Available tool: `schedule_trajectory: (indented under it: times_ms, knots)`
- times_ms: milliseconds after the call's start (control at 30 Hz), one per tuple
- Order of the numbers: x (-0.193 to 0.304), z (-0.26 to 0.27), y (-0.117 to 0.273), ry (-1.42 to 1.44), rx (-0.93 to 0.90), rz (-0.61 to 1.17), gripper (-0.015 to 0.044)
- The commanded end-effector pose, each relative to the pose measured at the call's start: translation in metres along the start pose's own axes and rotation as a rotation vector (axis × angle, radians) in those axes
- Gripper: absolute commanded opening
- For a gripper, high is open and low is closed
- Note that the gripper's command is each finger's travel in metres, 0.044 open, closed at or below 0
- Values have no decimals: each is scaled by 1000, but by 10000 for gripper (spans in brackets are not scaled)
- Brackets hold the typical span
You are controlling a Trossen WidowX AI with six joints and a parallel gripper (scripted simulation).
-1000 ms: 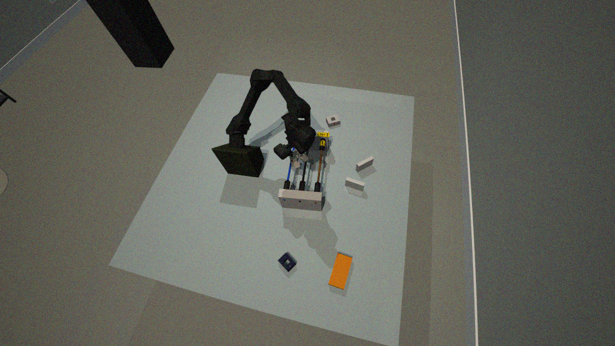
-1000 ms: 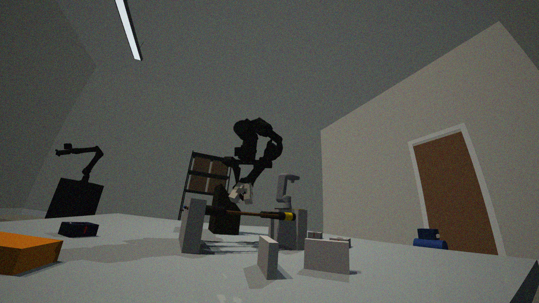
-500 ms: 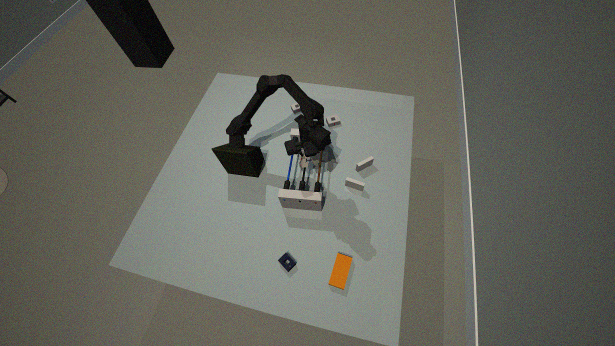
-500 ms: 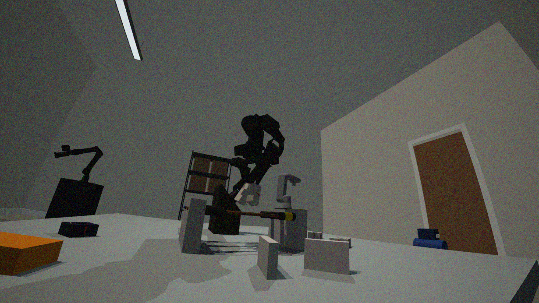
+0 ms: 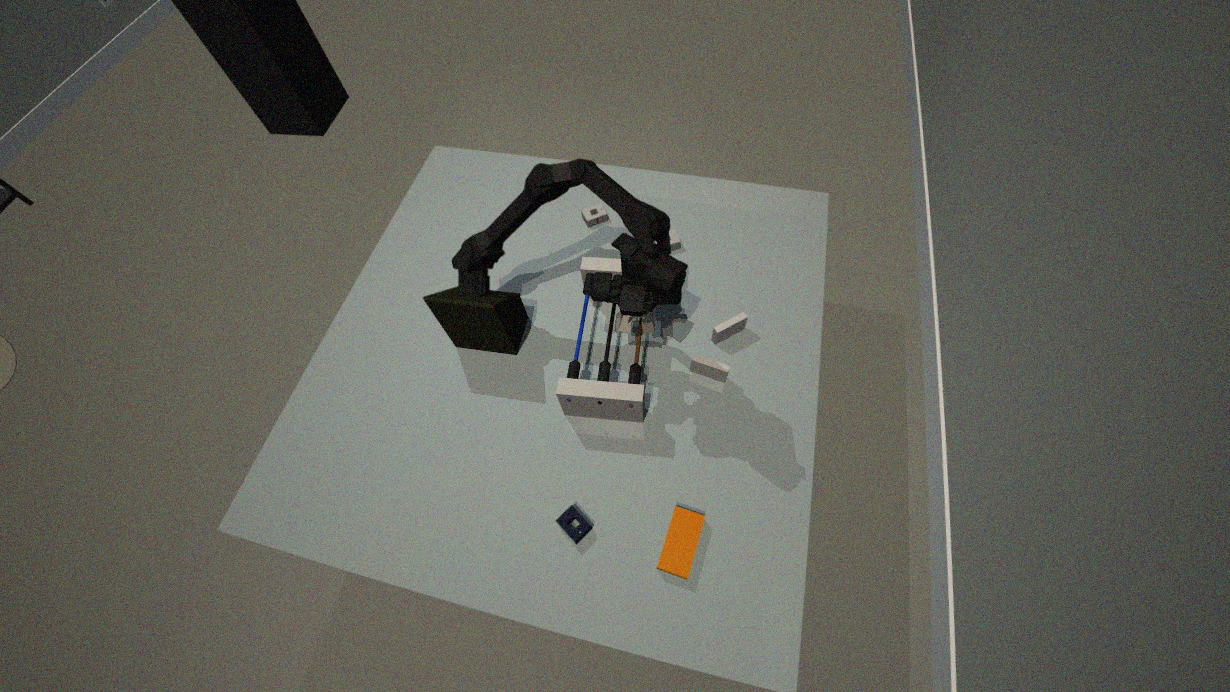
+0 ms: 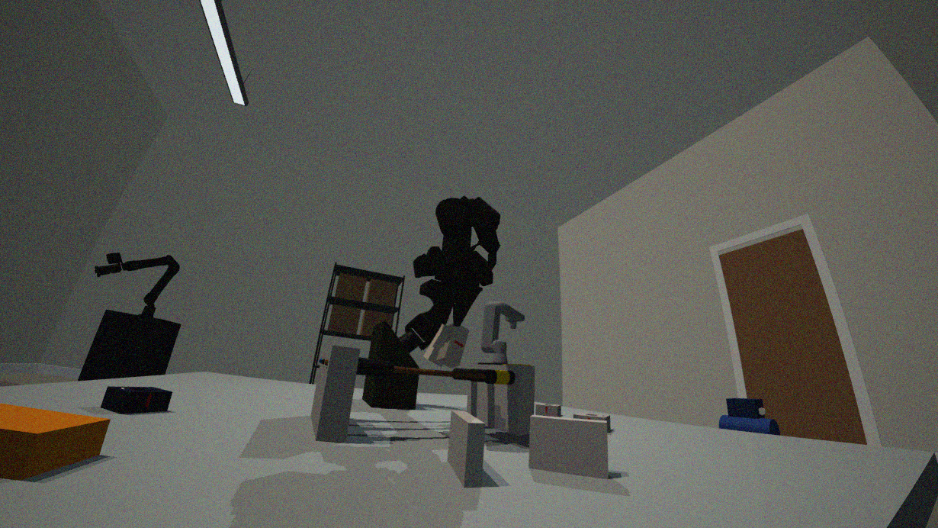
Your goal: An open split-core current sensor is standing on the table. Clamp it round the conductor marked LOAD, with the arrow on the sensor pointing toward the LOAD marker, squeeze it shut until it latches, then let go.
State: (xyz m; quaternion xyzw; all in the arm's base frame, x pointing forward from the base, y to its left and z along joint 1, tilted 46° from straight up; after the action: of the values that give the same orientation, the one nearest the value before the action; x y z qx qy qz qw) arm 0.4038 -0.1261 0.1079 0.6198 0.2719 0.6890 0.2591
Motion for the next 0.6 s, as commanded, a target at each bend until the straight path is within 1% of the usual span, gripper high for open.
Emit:
schedule_trajectory:
  times_ms: [0, 567]
  knots:
    - [1, 4, 1, -39, -8, 1, 0]
    - [0, 6, -26, -39, -8, 0, 0]
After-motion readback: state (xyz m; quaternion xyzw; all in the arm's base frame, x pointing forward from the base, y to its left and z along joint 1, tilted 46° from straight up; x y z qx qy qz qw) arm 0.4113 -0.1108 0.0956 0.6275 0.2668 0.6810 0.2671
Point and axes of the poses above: the point midway between the two fingers, 35 mm back from their tips, its own y axis back along the fingers, its own z axis across the jaws, x = y × z, the point moved 9 cm from there along y, back along the fingers
